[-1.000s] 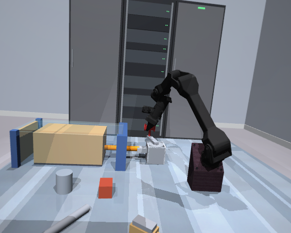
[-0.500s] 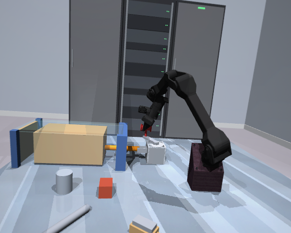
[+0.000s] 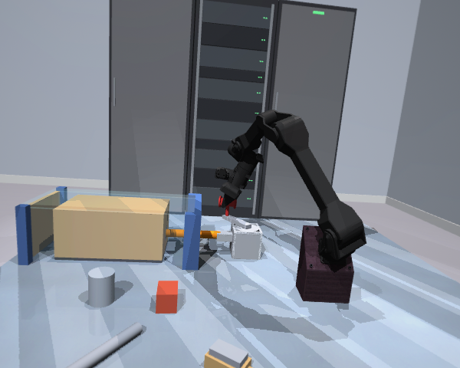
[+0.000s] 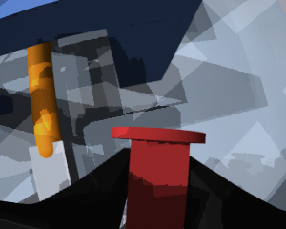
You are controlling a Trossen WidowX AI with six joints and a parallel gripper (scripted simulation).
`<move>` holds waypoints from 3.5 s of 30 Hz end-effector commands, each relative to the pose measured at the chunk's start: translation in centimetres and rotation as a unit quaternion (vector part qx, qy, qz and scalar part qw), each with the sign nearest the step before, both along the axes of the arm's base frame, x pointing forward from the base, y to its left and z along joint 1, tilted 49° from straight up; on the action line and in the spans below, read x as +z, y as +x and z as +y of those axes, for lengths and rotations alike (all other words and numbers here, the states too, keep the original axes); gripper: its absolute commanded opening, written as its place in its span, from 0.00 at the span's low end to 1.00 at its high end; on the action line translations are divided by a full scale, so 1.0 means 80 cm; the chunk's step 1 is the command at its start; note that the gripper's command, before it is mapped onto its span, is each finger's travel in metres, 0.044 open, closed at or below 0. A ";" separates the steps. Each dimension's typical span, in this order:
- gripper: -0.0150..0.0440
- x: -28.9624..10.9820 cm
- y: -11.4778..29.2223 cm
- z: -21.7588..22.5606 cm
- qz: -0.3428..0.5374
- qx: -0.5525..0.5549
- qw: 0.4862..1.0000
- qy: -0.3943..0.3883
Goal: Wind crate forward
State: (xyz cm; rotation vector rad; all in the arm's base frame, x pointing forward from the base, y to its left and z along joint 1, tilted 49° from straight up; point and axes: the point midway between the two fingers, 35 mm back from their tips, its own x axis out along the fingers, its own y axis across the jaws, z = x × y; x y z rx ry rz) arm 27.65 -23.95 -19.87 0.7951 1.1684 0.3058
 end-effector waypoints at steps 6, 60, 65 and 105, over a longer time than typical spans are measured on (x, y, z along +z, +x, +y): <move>0.25 0.017 0.022 0.023 -0.013 0.007 1.000 0.014; 0.25 0.071 0.040 0.076 -0.012 0.007 1.000 0.017; 0.25 0.076 0.040 0.081 -0.012 0.007 1.000 0.017; 0.25 0.115 0.018 0.117 -0.011 0.007 1.000 0.019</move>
